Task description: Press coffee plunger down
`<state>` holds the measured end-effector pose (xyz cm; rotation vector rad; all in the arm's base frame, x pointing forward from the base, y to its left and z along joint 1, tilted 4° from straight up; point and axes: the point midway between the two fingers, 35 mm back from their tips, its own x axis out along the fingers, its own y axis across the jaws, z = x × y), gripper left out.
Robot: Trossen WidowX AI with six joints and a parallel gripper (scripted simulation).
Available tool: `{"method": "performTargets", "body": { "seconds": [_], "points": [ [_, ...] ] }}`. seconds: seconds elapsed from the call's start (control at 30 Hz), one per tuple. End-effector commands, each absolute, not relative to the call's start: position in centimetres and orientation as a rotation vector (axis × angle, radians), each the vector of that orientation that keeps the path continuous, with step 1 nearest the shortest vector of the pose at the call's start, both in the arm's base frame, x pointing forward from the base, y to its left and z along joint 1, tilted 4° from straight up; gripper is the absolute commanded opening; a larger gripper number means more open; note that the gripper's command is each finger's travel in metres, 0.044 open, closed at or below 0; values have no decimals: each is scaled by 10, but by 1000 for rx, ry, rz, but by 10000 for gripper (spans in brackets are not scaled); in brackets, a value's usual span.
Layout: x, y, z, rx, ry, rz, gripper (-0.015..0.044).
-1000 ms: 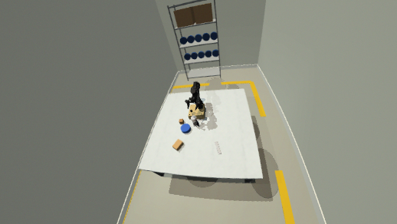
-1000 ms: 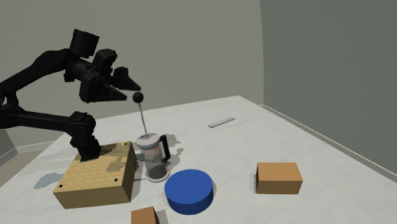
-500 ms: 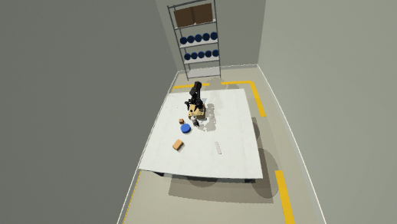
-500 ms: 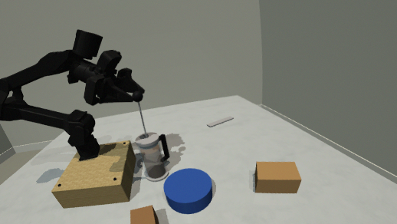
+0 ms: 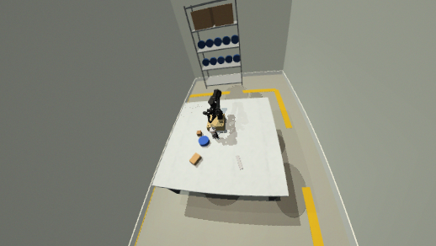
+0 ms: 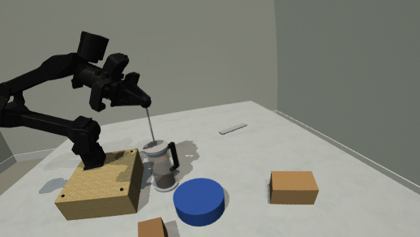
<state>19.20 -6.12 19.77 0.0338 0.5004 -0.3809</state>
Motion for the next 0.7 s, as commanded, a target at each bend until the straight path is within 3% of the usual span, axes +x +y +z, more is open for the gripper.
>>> {"method": "performTargets", "body": {
  "seconds": [0.0, 0.67],
  "points": [
    [192, -61, 198, 31, 500, -379, 113],
    [194, -63, 171, 31, 500, -379, 113]
  ]
}}
